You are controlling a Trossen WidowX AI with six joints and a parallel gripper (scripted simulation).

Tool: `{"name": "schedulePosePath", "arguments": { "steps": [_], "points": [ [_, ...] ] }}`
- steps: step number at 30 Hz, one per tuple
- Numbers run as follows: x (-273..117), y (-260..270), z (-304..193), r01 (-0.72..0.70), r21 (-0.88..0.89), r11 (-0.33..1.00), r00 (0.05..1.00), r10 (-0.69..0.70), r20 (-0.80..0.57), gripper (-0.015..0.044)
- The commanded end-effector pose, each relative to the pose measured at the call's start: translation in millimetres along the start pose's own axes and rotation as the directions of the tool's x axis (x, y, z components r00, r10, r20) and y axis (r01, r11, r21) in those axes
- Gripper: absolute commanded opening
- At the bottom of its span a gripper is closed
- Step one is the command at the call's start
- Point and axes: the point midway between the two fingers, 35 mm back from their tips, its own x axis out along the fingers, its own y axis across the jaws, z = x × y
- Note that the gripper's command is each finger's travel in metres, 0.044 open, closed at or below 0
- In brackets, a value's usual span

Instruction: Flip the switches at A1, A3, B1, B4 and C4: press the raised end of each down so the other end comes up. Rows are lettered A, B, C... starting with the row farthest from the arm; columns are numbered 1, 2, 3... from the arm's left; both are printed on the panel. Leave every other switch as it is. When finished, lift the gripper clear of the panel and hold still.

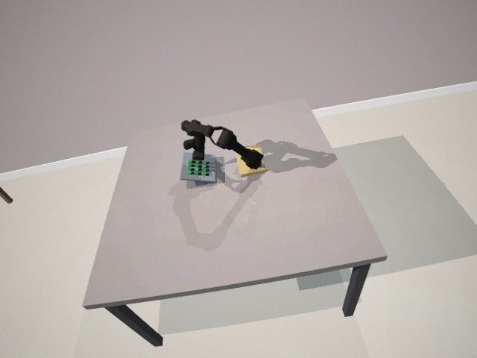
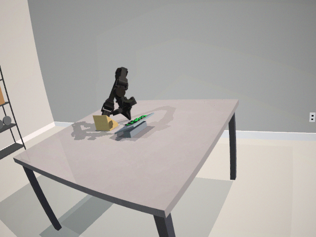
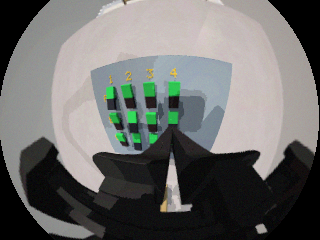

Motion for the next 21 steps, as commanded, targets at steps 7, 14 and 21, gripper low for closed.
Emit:
{"name": "schedulePosePath", "arguments": {
  "steps": [7,14,21],
  "points": [
    [-45,-3,-5,0.02,-0.008,1.0,0.999,-0.02,0.047,0.0],
    [-42,-4,-56,0.02,-0.006,1.0,0.999,-0.02,0.045,0.0],
    [-7,-4,-55,0.019,-0.007,1.0,0.997,-0.019,0.072,0.0]
  ]
}}
